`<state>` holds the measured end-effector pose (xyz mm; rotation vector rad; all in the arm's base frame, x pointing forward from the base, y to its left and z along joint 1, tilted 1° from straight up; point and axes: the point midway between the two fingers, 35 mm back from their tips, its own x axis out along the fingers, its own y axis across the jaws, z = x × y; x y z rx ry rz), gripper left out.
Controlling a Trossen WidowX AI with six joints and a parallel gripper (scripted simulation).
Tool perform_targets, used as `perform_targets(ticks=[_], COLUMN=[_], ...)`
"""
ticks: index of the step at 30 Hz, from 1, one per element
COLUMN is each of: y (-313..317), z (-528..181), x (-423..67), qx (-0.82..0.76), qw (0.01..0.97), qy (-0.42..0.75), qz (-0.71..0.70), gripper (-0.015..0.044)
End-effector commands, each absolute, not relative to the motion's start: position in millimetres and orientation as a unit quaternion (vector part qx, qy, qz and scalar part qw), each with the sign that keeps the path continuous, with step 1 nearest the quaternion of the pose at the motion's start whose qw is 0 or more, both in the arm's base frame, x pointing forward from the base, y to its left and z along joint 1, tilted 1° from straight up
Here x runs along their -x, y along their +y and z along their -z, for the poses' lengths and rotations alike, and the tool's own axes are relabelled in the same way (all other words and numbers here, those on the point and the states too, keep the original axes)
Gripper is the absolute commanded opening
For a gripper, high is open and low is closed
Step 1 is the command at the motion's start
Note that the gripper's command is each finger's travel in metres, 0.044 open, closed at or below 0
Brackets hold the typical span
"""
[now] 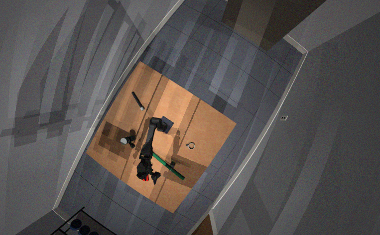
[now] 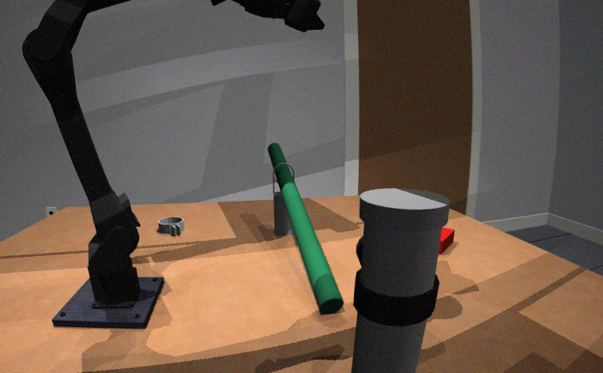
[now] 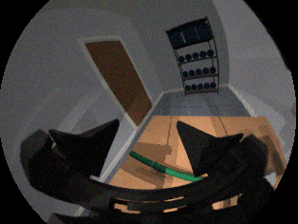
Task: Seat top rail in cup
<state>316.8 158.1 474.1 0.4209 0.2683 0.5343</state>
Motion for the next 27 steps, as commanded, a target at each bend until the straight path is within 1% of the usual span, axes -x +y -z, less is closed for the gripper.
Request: perform_targets(ticks=[1,8,14,22,27], y=[124,61,9,4,-26], z=[-422,-336,-270,-268,-263], x=[-332,-328,-297,-297,-303], qx=[-0.158,-0.081,0.002,0.02,0.146], qw=[0.949,0.933,0.875,0.873,0.861], qy=[0.202,0.342,0.483,0.487,0.482], qz=[-0.185,-0.076,-0.021,-0.027,-0.079], gripper=[0.044,0.044,0.044,0.044,0.044])
